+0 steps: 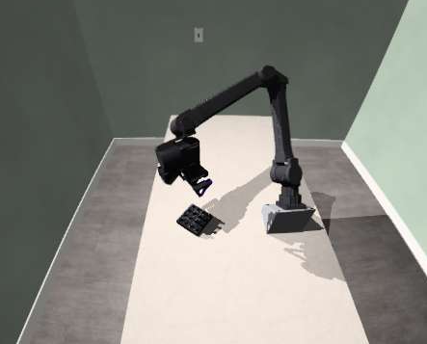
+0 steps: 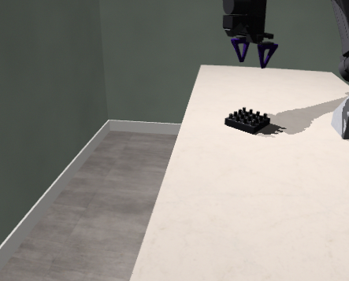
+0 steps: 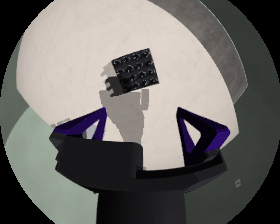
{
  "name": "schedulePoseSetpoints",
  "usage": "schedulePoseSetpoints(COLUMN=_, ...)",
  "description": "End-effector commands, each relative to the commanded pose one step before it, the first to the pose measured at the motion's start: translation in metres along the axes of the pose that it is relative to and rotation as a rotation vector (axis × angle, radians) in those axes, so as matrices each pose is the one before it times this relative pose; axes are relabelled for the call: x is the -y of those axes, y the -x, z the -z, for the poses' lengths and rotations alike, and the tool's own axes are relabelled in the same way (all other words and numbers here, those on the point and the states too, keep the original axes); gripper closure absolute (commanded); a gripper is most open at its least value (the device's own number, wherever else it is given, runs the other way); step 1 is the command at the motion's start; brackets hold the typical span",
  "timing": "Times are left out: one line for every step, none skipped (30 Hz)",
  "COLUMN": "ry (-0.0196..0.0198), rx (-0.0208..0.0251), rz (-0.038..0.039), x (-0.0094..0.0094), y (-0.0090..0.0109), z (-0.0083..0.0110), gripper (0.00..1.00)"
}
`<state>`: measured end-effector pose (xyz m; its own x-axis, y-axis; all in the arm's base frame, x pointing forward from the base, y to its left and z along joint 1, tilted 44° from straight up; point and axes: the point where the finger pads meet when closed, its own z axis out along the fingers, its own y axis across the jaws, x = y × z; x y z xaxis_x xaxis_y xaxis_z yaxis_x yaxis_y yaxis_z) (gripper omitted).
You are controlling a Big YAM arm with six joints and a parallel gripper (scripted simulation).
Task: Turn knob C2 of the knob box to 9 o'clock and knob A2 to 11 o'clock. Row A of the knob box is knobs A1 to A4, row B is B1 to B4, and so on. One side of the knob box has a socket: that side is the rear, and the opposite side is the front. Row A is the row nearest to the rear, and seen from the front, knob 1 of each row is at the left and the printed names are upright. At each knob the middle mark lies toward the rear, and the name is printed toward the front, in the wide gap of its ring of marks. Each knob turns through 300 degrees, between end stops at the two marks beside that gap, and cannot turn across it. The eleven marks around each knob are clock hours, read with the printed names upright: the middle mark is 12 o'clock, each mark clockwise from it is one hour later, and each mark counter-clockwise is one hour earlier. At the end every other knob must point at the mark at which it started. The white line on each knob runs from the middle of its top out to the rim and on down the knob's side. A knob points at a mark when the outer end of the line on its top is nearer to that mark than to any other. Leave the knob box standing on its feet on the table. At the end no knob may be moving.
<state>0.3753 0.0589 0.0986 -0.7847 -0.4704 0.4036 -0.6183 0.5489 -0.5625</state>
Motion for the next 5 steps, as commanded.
schedulePoseSetpoints(ry=0.0005, rx=0.01784, rz=-0.02749, x=0.01029, y=0.00569, z=0.0101, gripper=0.0)
schedulePoseSetpoints(ry=0.0, rx=0.0, rz=0.0, x=0.0, y=0.0, z=0.0, gripper=0.0)
schedulePoseSetpoints(ry=0.0, rx=0.0, rz=0.0, x=0.0, y=0.0, z=0.0, gripper=0.0)
schedulePoseSetpoints(ry=0.0, rx=0.0, rz=0.0, x=0.0, y=0.0, z=0.0, gripper=0.0)
schedulePoseSetpoints(ry=0.0, rx=0.0, rz=0.0, x=0.0, y=0.0, z=0.0, gripper=0.0)
